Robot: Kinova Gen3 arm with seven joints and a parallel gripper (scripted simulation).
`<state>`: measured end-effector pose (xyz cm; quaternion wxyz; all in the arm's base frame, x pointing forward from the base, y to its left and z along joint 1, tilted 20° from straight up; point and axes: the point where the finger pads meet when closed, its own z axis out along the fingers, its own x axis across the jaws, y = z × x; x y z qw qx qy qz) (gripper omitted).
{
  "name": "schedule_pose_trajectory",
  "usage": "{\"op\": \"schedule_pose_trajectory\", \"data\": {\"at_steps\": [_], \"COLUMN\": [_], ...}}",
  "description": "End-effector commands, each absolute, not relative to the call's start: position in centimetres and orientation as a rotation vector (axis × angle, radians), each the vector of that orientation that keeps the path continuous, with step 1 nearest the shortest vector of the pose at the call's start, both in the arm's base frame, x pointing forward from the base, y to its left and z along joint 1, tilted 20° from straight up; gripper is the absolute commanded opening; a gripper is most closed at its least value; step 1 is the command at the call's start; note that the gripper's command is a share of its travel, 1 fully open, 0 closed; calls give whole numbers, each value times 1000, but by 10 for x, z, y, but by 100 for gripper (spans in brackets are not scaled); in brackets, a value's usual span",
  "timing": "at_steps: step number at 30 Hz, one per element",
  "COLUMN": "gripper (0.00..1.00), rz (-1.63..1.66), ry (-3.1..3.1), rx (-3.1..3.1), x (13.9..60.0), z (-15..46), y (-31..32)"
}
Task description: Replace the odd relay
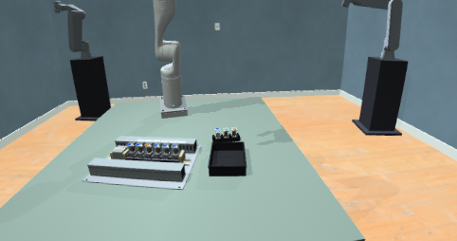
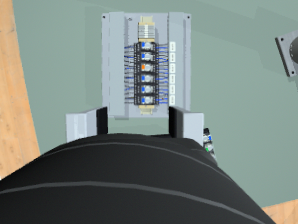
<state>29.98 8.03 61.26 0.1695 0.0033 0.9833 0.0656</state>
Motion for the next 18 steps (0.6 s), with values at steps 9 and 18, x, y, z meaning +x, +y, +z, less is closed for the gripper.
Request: {"op": "schedule_pose_trajectory", "data": {"at_steps": [9,18], "gripper": [100,100], "rz": [177,178], "ry": [2804,2803], "rx": [15,14], "x": [307,320], "z": [576,548], "y": [82,87]}}
